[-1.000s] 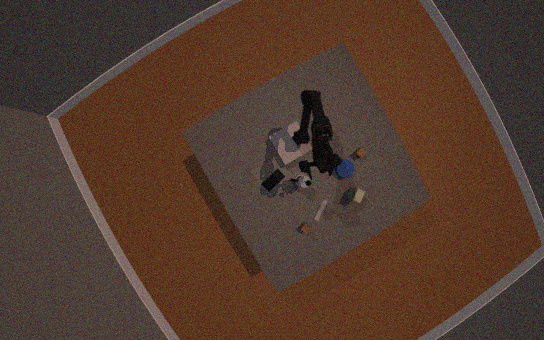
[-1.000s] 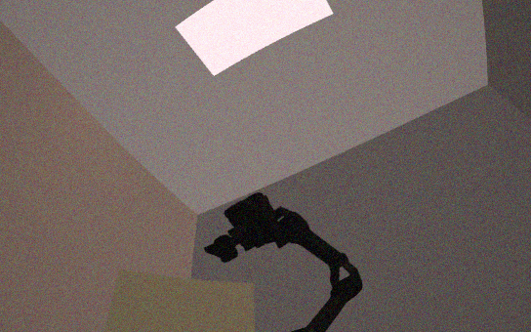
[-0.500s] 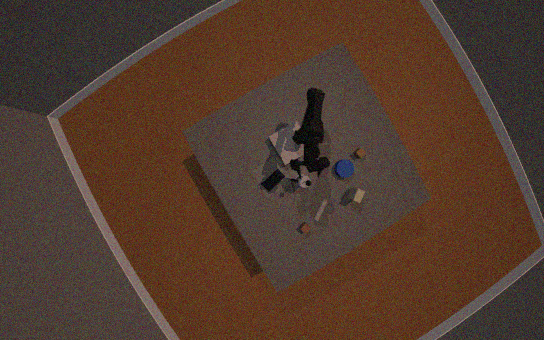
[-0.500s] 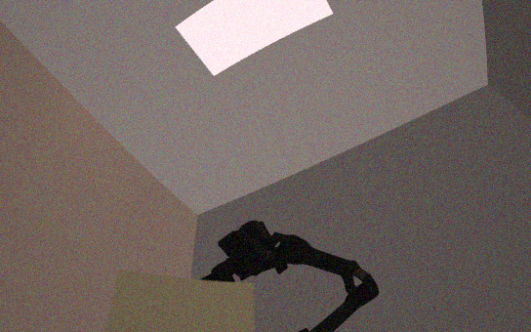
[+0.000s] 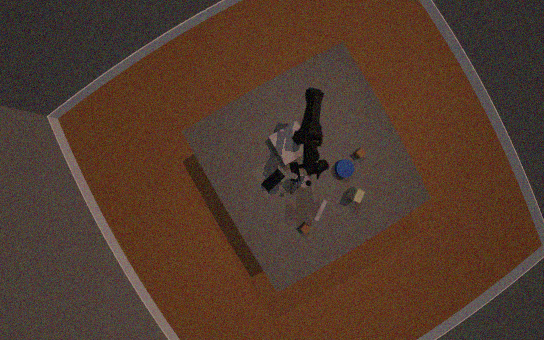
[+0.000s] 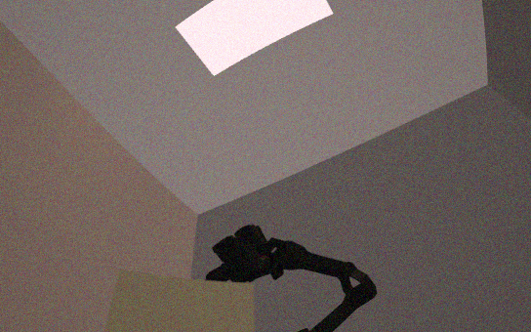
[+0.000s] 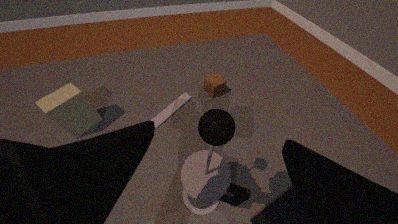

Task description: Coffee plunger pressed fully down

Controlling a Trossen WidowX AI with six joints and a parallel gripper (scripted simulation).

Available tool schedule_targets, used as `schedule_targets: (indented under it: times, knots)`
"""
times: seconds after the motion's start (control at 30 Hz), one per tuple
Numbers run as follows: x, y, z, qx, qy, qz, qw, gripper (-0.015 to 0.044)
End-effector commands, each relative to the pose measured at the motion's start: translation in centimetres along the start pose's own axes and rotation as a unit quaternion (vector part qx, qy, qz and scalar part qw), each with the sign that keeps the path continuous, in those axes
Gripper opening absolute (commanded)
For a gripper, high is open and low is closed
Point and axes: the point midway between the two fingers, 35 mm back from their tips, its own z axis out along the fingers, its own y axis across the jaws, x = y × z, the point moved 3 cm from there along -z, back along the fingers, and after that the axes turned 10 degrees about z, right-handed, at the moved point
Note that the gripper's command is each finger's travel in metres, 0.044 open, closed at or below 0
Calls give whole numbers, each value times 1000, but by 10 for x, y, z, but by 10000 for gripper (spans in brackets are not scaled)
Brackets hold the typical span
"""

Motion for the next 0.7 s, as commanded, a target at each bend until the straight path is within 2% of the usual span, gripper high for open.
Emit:
schedule_targets:
  times: [0.0, 0.5, 0.67]
  knots:
    - [-1, 0, 6, 1, -1, 2, 1000, 440]
    - [0, 0, 27, 1, -2, 2, 1000, 440]
    - [0, 0, 27, 1, -2, 2, 1000, 309]
